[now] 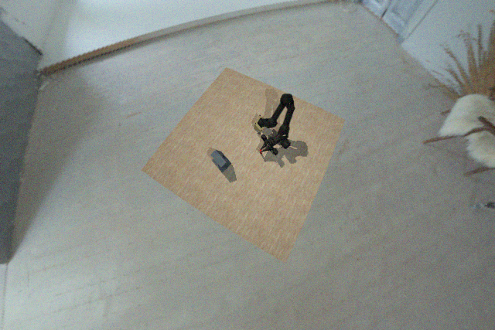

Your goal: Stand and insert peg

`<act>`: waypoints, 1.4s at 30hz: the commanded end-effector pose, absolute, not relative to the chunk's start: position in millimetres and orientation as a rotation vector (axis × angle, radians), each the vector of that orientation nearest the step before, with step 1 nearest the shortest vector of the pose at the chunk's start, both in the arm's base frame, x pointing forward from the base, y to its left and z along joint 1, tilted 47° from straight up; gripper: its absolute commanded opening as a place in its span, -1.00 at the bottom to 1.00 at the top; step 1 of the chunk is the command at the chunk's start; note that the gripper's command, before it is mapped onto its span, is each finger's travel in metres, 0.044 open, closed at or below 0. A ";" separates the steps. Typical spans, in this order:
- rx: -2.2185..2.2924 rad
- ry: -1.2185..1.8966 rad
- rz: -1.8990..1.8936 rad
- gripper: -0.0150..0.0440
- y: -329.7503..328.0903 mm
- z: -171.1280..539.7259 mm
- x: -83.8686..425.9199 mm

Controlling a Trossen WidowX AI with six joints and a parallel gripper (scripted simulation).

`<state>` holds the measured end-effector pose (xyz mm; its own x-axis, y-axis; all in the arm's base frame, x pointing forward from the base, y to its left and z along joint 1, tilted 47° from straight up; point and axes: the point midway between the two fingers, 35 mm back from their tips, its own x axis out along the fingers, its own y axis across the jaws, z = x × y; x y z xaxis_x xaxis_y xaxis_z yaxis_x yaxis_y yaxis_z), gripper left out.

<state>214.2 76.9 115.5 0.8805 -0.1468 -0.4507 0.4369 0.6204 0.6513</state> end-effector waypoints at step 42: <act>0.850 0.299 -0.375 -0.33 83.3 117.2 204.4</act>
